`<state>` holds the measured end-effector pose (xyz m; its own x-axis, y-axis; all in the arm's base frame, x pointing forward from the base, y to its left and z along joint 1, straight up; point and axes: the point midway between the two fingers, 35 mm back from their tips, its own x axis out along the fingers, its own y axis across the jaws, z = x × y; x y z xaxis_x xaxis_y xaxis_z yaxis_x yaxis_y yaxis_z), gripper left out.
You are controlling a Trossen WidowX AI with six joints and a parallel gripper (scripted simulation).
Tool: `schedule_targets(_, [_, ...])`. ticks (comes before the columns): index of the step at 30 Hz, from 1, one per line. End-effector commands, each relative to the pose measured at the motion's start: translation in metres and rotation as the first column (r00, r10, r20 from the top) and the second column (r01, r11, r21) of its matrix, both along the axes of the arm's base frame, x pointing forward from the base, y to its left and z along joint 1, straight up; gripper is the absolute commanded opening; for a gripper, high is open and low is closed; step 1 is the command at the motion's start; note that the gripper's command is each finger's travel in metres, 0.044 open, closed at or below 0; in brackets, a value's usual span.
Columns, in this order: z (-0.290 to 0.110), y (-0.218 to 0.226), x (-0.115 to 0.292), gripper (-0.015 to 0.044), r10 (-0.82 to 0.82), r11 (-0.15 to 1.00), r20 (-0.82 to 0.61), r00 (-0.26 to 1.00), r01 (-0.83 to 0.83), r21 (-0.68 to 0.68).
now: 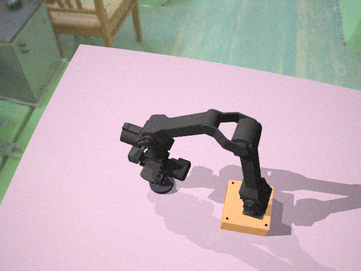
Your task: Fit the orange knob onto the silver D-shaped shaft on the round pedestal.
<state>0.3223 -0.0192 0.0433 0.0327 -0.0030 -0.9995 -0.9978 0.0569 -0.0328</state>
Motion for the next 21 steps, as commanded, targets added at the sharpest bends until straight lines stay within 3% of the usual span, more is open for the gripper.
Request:
schedule_targets(1, [-0.0012,0.0002,-0.0004,0.0000,0.004,1.000,0.002,1.000,-0.004,0.001])
schedule_targets(21, [0.0010,0.0002,-0.0017,0.0000,0.004,1.000,0.002,1.000,-0.004,0.001])
